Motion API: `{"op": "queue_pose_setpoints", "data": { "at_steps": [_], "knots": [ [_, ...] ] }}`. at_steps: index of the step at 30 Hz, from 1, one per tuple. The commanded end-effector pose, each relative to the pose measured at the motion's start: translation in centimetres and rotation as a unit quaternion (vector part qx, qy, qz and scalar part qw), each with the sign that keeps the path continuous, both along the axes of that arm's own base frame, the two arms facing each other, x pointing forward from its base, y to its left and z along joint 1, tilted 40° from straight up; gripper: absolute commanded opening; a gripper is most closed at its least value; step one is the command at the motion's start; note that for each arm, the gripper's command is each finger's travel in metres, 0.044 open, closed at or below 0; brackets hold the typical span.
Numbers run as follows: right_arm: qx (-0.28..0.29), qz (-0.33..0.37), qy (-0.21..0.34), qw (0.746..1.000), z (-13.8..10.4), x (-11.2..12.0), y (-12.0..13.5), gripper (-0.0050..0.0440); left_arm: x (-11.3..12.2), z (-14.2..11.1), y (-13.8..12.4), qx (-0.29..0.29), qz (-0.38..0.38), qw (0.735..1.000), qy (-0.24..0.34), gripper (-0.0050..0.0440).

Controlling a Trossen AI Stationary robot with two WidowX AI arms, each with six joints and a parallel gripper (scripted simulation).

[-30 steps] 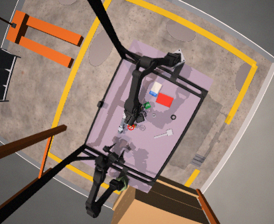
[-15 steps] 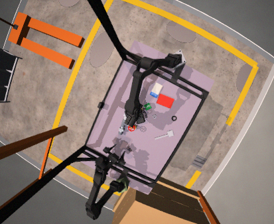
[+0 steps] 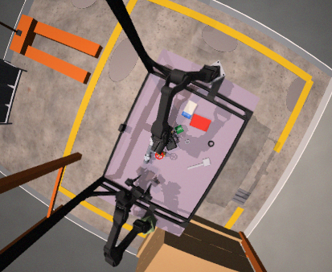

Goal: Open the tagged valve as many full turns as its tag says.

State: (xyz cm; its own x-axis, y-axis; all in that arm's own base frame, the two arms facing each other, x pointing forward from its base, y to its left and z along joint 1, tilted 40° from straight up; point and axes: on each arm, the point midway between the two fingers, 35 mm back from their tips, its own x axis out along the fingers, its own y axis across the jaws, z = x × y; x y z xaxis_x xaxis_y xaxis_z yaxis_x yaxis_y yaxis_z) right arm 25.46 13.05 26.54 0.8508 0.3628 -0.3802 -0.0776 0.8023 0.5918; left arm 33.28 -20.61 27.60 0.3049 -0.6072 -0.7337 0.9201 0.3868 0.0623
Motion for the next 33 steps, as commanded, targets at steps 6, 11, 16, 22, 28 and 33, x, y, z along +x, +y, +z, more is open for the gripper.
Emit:
{"op": "queue_pose_setpoints", "data": {
  "at_steps": [6, 11, 16, 22, 28, 33],
  "knots": [
    [0.0, 0.0, 0.0, 1.0, 0.0, 0.0, 0.0, 0.04, -0.01, 0.0, -0.01, -0.071, 0.17, 0.973, 0.141, 0.0],
    [0.0, 0.0, 0.0, 1.0, 0.0, 0.0, 0.0, 0.04, -0.01, 0.0, -0.01, -0.106, 0.256, 0.937, 0.212, 0.0],
    [0.0, 0.0, 0.0, 1.0, 0.0, 0.0, 0.0, 0.04, -0.01, 0.01, -0.01, -0.135, 0.327, 0.895, 0.271, 0.0],
    [0.0, 0.0, 0.0, 1.0, 0.0, 0.0, 0.0, 0.04, -0.01, 0.01, -0.02, -0.174, 0.42, 0.82, 0.348, 0.0],
    [0.0, 0.0, 0.0, 1.0, 0.0, 0.0, 0.0, 0.04, -0.01, 0.01, -0.02, -0.209, 0.503, 0.727, 0.417, 0.0],
    [0.0, 0.0, 0.0, 1.0, 0.0, 0.0, 0.0, 0.04, -0.01, 0.01, -0.02, -0.226, 0.546, 0.669, 0.452, 0.0]
  ]
}}
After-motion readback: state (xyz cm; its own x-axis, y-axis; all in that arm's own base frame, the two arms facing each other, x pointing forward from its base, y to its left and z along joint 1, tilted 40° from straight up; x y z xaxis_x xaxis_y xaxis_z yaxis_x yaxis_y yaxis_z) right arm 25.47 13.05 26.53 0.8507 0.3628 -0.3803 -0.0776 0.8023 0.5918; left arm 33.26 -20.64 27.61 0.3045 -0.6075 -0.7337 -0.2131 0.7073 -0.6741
